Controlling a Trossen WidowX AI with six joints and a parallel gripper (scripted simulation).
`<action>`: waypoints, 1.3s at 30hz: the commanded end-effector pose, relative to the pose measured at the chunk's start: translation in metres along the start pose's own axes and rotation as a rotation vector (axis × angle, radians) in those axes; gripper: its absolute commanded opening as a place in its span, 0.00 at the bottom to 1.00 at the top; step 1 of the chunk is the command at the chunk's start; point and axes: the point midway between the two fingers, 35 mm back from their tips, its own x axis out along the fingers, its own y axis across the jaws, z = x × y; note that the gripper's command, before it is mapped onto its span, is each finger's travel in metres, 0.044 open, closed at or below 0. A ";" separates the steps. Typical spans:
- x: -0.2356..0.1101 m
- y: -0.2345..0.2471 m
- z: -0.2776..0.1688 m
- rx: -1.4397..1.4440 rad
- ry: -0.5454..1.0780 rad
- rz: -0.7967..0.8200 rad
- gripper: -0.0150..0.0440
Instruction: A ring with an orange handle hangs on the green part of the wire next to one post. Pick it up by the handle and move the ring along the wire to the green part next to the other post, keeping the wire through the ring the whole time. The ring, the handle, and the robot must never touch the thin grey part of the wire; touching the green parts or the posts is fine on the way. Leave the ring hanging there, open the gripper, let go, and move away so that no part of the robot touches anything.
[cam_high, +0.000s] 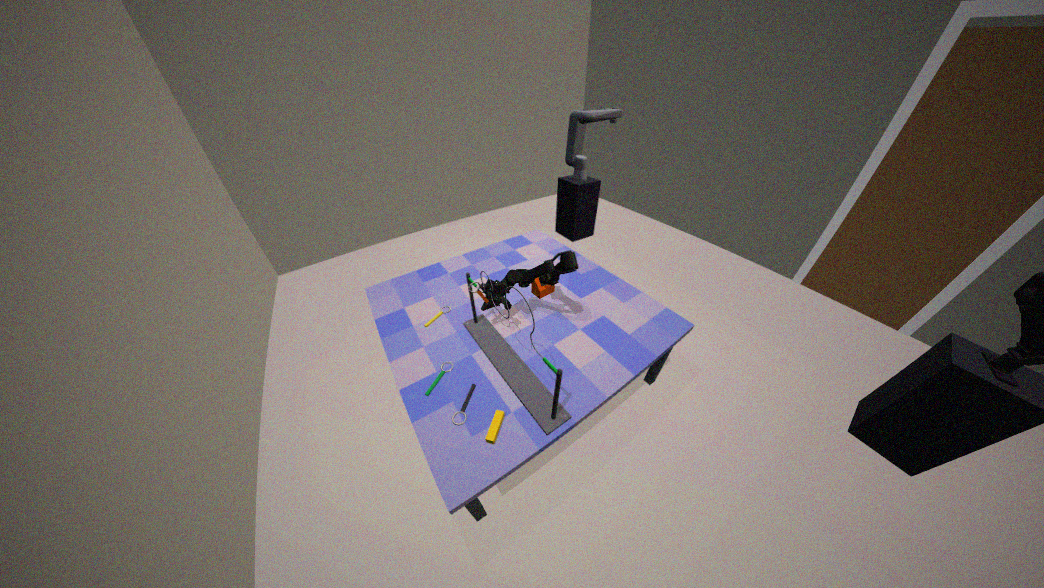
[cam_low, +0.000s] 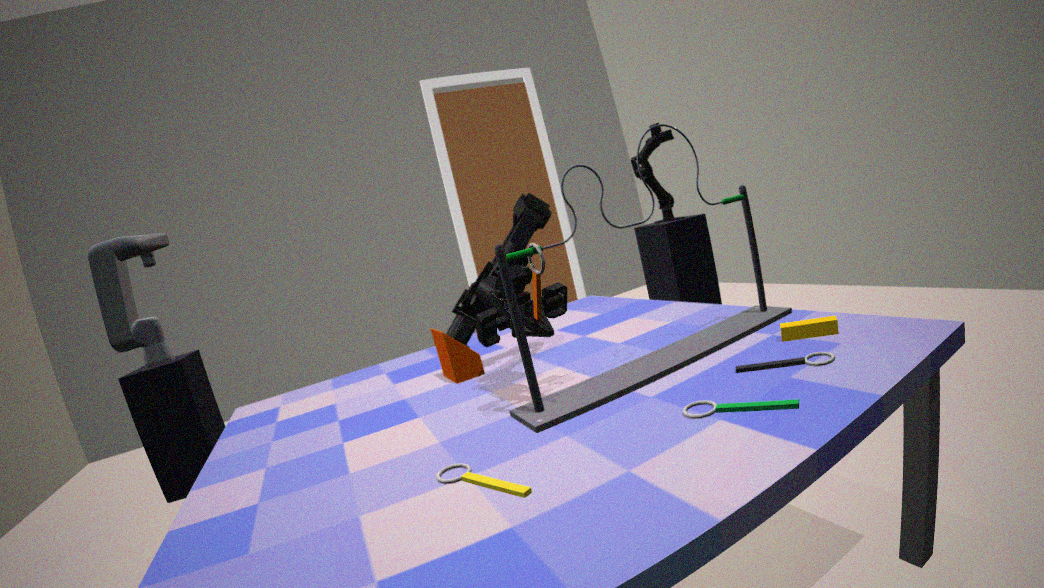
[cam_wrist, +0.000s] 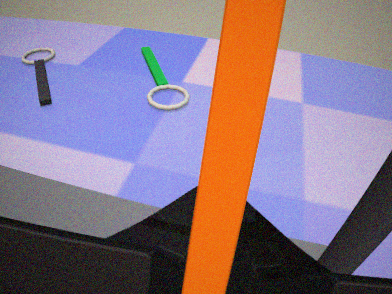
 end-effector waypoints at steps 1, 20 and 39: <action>-0.001 -0.001 -0.002 0.008 0.001 -0.006 0.00; 0.000 -0.001 -0.001 0.001 0.001 -0.002 0.40; -0.051 -0.002 -0.002 0.008 0.002 -0.008 0.53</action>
